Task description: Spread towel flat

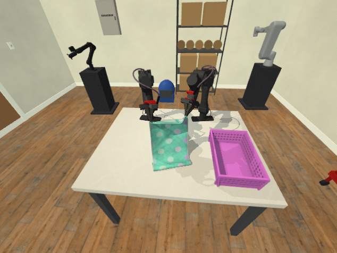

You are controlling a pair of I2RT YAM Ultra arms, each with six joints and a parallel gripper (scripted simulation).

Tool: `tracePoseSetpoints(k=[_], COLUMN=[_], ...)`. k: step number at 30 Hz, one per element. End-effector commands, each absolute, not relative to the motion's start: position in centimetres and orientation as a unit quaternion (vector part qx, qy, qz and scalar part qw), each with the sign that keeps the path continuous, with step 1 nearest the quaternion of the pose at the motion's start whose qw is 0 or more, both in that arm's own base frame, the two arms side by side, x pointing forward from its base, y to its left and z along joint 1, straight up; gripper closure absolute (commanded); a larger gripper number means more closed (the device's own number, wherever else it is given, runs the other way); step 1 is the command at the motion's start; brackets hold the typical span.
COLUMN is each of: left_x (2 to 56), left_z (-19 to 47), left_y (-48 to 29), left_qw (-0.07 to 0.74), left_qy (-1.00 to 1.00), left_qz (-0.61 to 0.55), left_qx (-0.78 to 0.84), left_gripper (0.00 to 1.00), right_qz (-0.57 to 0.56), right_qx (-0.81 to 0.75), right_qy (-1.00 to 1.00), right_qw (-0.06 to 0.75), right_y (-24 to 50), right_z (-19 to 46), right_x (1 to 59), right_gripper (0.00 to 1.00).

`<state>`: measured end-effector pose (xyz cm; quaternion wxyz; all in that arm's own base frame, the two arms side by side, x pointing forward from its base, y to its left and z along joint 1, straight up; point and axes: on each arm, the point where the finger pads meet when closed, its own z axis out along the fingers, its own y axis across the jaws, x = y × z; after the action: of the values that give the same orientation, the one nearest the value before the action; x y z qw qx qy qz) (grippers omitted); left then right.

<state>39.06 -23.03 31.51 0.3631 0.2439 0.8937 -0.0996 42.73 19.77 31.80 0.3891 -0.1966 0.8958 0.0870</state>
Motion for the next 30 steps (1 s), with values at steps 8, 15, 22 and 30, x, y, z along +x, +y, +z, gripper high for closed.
tracePoseSetpoints(k=[8,15,22,30], left_x=[32.6,31.1,26.5,23.5], left_z=[26.3,24.7,19.8,16.7], left_y=[-23.5,-23.7,-24.5,-25.1], left_qw=[0.297,0.296,0.291,0.286], left_qy=[0.904,0.9,0.885,0.872], left_qz=[-0.094,-0.097,-0.111,-0.121], left_qx=[0.291,0.304,0.346,0.377], left_gripper=[1.0,1.0,1.0,1.0], right_qz=[0.06,0.059,0.057,0.056], right_qx=[-0.196,-0.194,-0.191,-0.187], right_qy=[0.93,0.93,0.931,0.932], right_qw=[0.306,0.306,0.306,0.306], right_y=[16.1,15.4,13.2,11.8], right_z=[26.3,24.7,19.8,16.6], right_x=[37.1,35.7,31.6,28.9], right_gripper=[1.0,1.0,1.0,1.0])
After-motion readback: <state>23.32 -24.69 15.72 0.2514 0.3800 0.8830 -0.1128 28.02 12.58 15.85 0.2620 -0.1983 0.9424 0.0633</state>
